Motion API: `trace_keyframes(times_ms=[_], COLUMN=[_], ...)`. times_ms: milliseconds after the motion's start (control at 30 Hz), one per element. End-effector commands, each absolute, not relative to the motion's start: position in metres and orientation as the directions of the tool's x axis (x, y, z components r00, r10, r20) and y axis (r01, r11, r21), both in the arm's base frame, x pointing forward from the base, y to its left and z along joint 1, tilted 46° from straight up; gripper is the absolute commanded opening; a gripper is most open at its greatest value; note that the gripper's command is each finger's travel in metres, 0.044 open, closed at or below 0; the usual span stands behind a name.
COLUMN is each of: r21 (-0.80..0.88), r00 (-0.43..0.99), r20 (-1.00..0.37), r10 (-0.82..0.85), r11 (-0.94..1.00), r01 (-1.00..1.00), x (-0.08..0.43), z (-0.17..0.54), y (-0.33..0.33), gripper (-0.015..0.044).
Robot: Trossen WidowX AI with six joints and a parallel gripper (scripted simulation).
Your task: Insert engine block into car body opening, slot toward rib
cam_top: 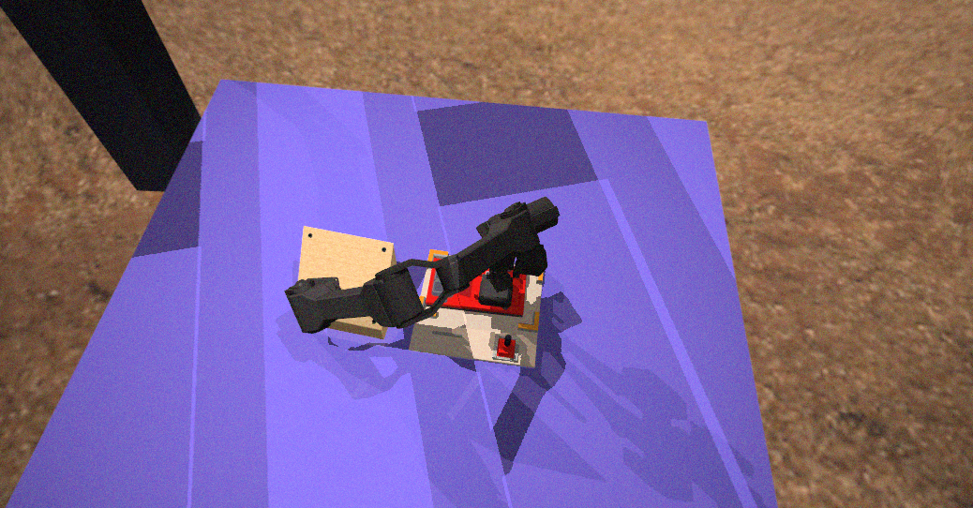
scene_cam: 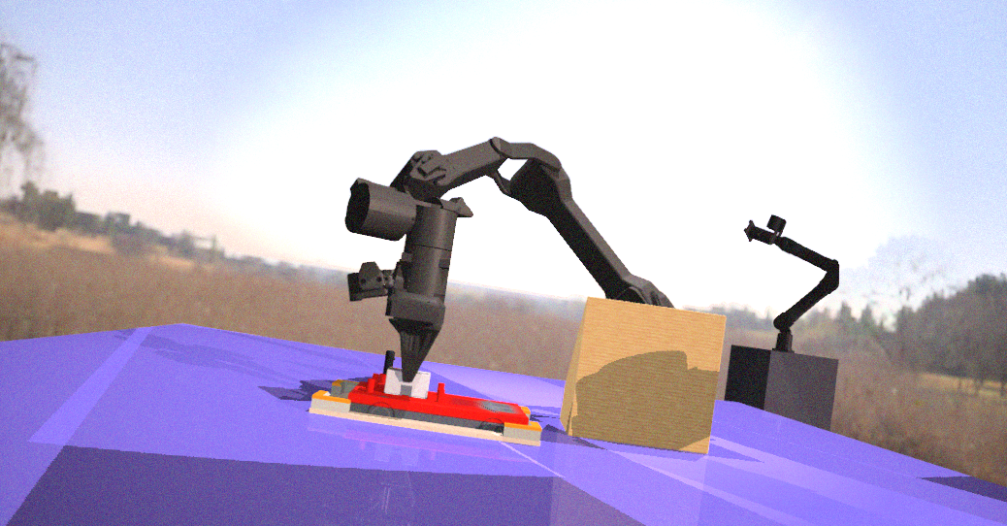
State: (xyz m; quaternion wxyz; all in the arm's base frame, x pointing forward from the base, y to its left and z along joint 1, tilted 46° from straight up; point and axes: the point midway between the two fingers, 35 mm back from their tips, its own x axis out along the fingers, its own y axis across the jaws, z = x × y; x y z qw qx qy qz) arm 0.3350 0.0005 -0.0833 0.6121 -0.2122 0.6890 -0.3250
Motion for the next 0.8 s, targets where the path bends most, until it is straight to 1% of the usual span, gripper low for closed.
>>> trace_keyframes(times_ms=[0,767], r21=[-0.710,-0.709], r00=[-0.158,-0.158], r20=[-0.703,-0.704], r10=[-0.693,-0.693], r11=[0.698,0.698], r01=[0.099,0.099], x=[0.3348,0.3352], z=[-0.0838,-0.0818], y=[-0.0003,0.0018], gripper=[0.0158,0.0158])
